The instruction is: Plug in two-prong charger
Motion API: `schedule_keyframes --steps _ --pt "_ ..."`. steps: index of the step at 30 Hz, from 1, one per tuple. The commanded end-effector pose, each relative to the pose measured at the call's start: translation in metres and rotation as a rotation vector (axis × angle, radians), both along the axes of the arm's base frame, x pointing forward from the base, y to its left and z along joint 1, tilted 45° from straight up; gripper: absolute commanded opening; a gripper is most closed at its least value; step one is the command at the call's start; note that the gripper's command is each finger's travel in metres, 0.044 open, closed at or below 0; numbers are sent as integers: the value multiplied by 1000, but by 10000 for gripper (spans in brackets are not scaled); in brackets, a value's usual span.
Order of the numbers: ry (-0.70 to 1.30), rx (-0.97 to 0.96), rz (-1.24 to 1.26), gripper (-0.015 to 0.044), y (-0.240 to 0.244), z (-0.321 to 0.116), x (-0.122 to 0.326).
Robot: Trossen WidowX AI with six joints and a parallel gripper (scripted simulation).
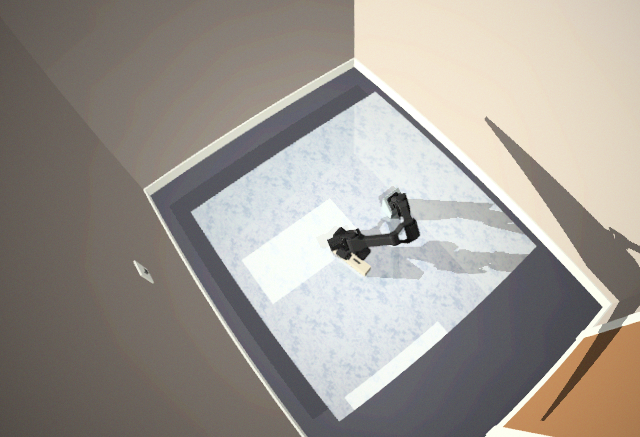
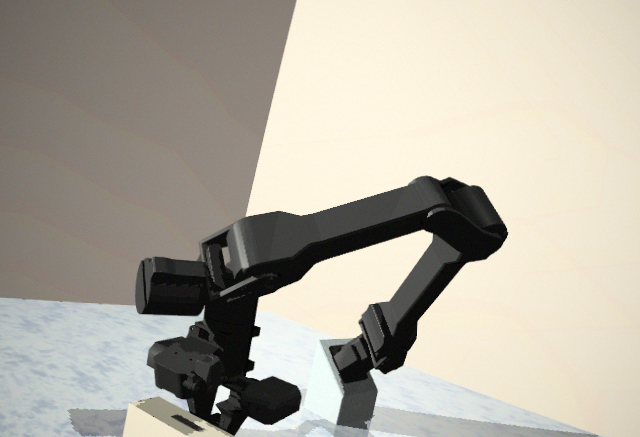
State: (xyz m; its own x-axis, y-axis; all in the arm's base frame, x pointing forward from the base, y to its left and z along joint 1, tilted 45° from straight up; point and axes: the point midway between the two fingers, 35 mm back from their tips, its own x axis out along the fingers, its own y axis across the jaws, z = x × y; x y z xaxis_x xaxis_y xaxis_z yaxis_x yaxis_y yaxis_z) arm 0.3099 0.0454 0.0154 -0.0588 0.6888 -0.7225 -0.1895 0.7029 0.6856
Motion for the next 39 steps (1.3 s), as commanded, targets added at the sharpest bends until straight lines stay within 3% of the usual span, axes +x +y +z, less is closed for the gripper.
schedule_keyframes --steps 1,39 --pt "-21 5 -3 0 0 2 4" --pt "-21 6 -3 0 1 2 8"
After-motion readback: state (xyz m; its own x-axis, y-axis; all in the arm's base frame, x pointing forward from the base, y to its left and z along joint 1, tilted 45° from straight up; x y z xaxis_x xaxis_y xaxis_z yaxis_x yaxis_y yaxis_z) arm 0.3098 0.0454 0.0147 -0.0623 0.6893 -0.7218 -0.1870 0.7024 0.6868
